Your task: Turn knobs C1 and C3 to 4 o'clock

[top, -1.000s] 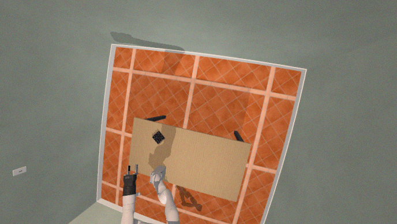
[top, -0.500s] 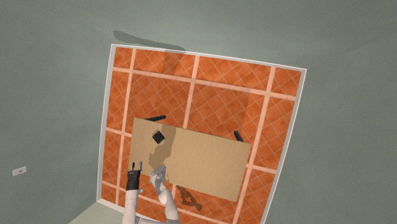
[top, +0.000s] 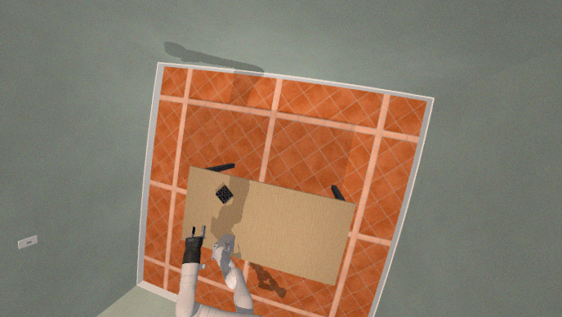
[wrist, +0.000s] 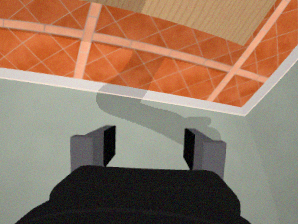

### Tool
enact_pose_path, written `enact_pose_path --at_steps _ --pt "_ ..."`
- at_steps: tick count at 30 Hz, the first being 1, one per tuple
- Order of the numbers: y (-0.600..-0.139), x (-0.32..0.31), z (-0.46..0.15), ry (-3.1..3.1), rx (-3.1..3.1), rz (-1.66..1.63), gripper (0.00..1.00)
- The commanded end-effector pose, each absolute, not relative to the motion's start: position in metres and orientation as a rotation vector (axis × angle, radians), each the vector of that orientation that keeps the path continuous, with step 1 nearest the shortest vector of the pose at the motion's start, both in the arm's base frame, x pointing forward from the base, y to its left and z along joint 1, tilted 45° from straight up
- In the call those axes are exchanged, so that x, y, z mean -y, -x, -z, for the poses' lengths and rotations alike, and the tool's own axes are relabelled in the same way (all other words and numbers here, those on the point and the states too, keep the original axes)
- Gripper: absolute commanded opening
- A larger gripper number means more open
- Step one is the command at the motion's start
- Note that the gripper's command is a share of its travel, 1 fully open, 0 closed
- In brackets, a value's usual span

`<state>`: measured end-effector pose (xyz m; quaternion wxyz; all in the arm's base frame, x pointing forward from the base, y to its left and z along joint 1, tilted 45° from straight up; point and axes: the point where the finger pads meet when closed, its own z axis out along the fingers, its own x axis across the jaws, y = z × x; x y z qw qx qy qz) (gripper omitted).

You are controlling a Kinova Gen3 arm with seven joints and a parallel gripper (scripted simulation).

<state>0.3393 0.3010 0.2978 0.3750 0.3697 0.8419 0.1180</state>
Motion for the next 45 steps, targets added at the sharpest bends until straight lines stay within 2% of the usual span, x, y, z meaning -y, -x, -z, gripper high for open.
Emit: enact_pose_path --at_steps 1,45 --pt "-0.345 -0.295 -0.294 -0.977 -2.156 -0.283 1.00" --pt "-0.367 -0.228 -0.261 -1.162 -2.215 -0.057 1.00"
